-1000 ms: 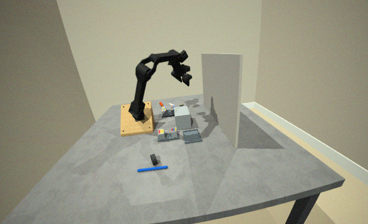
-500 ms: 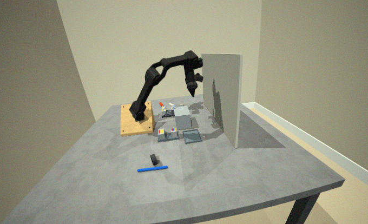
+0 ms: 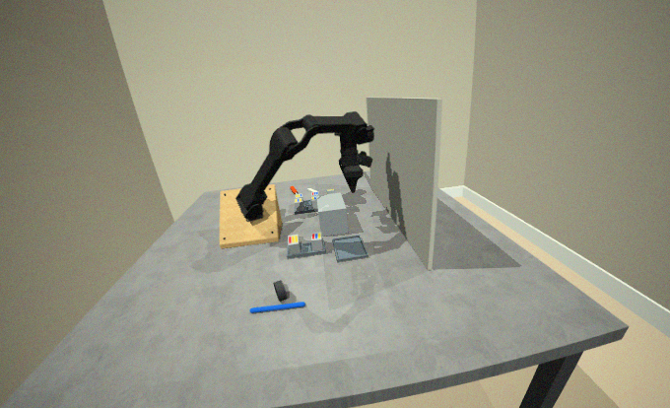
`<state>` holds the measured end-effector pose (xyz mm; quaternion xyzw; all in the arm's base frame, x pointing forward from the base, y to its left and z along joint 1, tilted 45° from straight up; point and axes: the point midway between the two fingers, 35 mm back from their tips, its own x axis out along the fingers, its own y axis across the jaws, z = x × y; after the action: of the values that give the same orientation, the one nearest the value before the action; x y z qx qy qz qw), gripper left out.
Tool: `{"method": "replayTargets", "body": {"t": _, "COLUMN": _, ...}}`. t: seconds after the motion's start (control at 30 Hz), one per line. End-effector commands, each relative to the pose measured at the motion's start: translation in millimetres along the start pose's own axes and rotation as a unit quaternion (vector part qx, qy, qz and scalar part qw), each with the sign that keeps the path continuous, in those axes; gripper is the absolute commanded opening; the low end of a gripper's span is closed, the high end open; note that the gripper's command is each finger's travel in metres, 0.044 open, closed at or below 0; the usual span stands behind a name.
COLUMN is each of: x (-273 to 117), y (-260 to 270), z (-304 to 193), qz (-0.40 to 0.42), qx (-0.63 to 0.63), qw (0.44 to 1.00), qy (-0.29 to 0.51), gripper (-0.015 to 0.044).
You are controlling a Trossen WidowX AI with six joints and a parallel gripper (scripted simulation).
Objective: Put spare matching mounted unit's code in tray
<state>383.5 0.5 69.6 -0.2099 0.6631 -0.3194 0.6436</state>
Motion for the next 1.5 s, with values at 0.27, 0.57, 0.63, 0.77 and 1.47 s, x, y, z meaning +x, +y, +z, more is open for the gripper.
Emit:
{"method": "replayTargets", "body": {"t": 0.27, "x": 3, "y": 1, "z": 0, "qz": -0.002, "qx": -0.006, "qw": 1.0, "qy": -0.003, "gripper": 0.044}}
{"method": "replayTargets", "body": {"t": 0.57, "x": -13, "y": -63, "z": -41, "qz": -0.002, "qx": 0.169, "qw": 0.986, "qy": -0.001, "gripper": 0.044}}
{"method": "replayTargets", "body": {"t": 0.63, "x": -16, "y": -83, "z": -59, "qz": -0.002, "qx": 0.231, "qw": 0.973, "qy": -0.001, "gripper": 0.044}}
{"method": "replayTargets", "body": {"t": 0.77, "x": -18, "y": -119, "z": -99, "qz": -0.003, "qx": 0.353, "qw": 0.935, "qy": 0.0, "gripper": 0.044}}
{"method": "replayTargets", "body": {"t": 1.47, "x": 6, "y": -176, "z": -226, "qz": -0.008, "qx": 0.666, "qw": 0.746, "qy": 0.0, "gripper": 0.044}}
